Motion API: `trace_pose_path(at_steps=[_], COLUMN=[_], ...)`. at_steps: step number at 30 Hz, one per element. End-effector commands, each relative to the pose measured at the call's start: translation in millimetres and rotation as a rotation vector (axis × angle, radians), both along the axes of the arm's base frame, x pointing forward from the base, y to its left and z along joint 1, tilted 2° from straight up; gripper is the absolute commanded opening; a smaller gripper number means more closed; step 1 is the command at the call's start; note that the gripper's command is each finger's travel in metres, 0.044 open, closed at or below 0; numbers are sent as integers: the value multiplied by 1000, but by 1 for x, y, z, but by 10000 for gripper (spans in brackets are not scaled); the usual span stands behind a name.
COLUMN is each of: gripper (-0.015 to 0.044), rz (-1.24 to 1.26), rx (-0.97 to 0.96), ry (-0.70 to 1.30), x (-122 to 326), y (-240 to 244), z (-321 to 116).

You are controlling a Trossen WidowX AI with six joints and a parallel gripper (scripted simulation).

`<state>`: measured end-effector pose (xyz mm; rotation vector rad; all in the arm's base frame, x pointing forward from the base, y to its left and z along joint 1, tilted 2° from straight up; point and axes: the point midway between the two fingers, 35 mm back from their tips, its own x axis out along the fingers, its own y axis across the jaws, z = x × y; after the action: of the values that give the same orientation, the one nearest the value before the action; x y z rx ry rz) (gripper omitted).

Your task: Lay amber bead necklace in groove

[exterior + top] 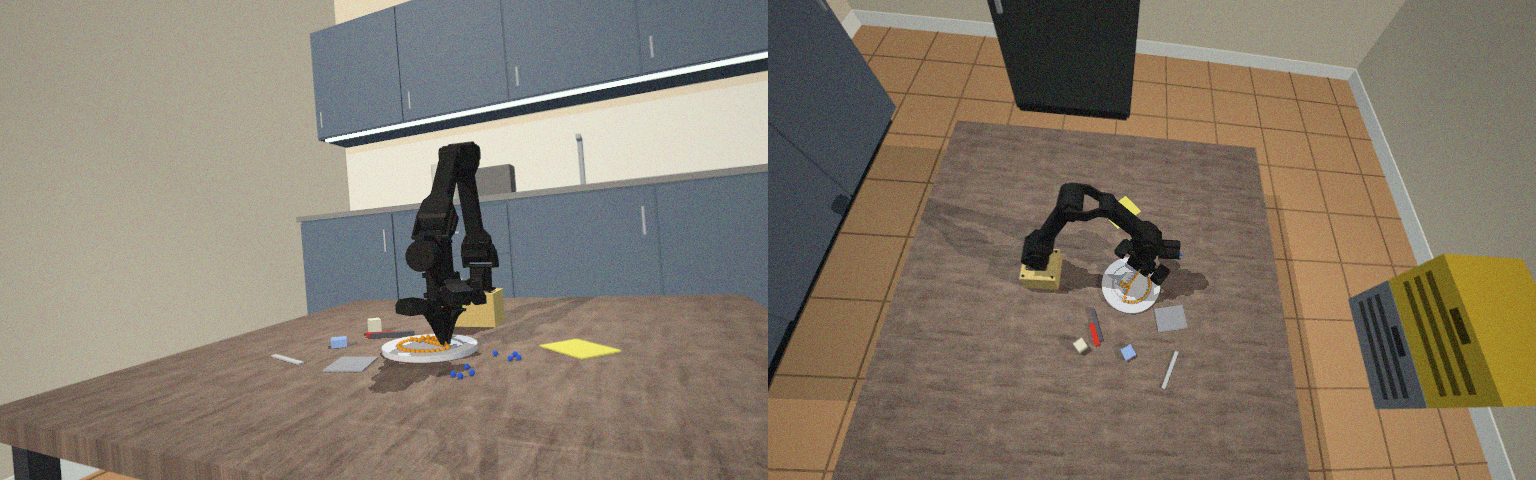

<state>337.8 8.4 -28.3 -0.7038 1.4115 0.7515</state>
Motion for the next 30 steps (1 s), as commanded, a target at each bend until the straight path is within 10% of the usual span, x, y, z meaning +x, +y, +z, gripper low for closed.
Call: trace_pose_path(at_steps=[1,21,30], gripper=[0,0,236], rz=[3,3,7], rx=[0,1,1], ry=[-1,-1,-11], x=[0,-4,-1], y=[0,15,15], z=[3,-5,-2])
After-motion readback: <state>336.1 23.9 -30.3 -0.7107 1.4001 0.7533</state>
